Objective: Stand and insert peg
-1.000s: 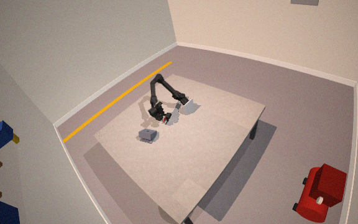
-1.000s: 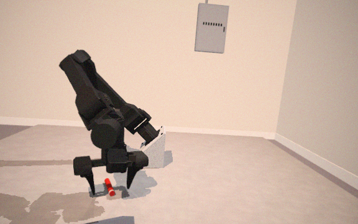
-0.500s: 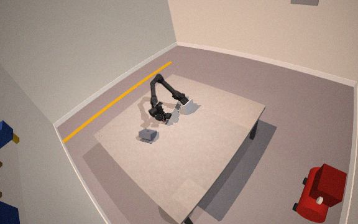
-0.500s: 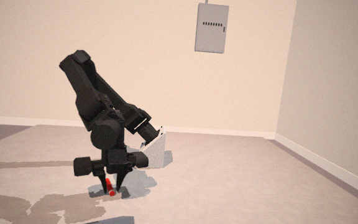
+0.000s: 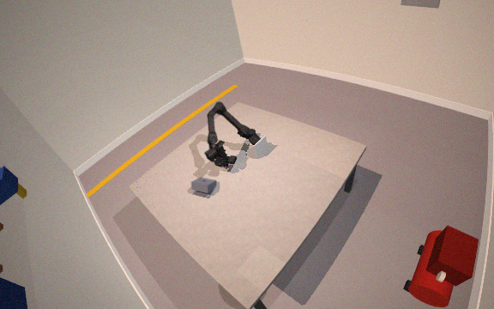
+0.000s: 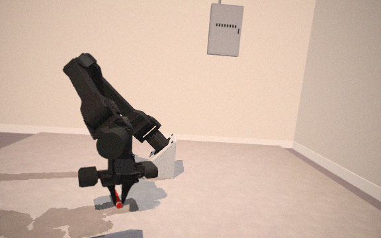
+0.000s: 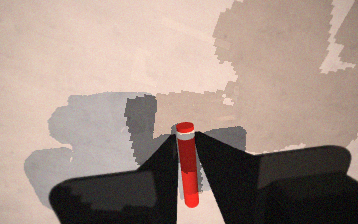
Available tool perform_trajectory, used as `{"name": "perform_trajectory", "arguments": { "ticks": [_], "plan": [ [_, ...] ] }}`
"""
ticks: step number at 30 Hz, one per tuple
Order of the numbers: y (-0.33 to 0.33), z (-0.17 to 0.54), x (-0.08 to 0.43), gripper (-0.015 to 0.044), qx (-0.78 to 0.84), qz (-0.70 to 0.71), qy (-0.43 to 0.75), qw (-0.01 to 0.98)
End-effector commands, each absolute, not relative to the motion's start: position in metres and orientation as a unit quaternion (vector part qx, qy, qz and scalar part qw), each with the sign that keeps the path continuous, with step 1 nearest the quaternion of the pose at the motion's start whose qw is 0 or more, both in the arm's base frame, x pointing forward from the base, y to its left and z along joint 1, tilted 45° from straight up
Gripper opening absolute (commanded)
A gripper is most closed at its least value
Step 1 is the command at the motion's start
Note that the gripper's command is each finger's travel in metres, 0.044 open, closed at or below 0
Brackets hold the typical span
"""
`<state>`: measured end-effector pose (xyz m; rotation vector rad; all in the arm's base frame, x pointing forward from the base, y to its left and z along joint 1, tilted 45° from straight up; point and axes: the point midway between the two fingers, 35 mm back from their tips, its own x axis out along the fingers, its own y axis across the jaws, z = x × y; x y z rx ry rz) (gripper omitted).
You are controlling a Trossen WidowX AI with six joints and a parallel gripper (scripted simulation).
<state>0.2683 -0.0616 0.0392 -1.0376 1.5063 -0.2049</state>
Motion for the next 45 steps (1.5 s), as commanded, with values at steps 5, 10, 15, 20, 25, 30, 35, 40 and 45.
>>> {"name": "perform_trajectory", "arguments": {
  "ticks": [5, 10, 15, 20, 25, 30, 35, 40, 45],
  "plan": [
    [-0.062, 0.039, 0.268, 0.0049, -0.451, -0.088, 0.651, 0.604],
    [-0.061, 0.041, 0.267, 0.0049, -0.450, -0.081, 0.641, 0.616],
    [-0.059, 0.044, 0.265, 0.0049, -0.452, -0.071, 0.628, 0.630],
    [-0.058, 0.046, 0.263, 0.0049, -0.453, -0.061, 0.614, 0.643],
    [-0.057, 0.048, 0.261, 0.0049, -0.455, -0.051, 0.600, 0.656],
    [-0.056, 0.051, 0.259, 0.0049, -0.456, -0.041, 0.585, 0.669],
    [-0.055, 0.053, 0.257, 0.0049, -0.457, -0.031, 0.571, 0.682],
    [-0.055, 0.055, 0.255, 0.0049, -0.457, -0.021, 0.556, 0.694],
    [-0.054, 0.058, 0.252, 0.0049, -0.458, -0.011, 0.541, 0.706]
  ]
}}
